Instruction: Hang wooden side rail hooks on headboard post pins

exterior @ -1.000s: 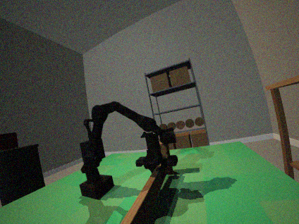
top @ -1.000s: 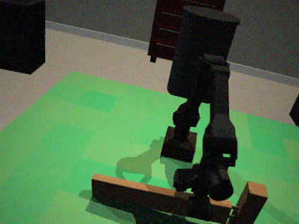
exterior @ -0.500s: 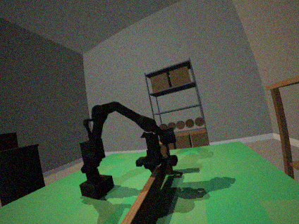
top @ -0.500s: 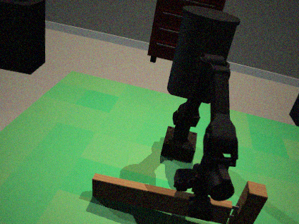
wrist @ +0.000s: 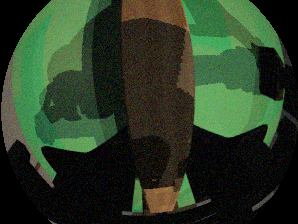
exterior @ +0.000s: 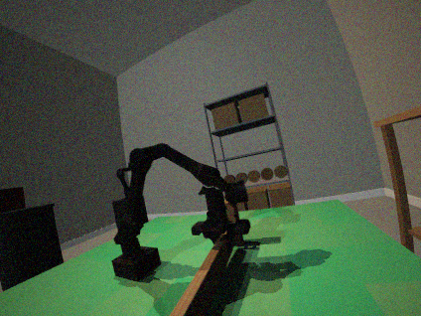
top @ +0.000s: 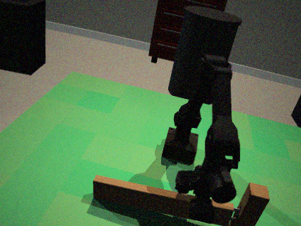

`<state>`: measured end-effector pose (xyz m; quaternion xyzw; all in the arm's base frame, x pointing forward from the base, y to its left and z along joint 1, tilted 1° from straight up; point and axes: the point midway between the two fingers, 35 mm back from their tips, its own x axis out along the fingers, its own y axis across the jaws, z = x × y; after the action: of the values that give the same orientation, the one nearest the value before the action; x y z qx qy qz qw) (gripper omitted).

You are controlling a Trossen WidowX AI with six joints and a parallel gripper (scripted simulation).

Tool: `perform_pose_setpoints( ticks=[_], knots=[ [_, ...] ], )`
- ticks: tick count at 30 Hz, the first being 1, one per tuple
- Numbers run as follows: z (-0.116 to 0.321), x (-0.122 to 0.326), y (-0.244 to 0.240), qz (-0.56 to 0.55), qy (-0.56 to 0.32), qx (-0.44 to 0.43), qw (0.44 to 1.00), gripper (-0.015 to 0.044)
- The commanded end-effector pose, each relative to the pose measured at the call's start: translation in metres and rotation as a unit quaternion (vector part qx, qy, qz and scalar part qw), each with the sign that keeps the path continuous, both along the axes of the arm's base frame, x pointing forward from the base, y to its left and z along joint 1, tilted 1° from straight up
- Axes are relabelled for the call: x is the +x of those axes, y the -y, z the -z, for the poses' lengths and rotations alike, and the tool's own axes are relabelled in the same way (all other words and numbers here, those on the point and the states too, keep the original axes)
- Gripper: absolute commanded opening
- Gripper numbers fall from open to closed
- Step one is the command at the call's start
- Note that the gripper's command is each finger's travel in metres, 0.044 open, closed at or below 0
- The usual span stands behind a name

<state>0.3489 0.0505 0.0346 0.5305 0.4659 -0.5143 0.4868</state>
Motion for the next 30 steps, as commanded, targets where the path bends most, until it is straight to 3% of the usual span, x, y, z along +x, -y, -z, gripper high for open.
perform_pose_setpoints(
  ticks=[1,30],
  knots=[
    [-0.0038,0.0027,-0.0013,0.002,0.005,0.003,1.000,0.0000],
    [-0.0066,0.0039,-0.0039,0.002,0.005,0.003,1.000,0.0000]
  ],
)
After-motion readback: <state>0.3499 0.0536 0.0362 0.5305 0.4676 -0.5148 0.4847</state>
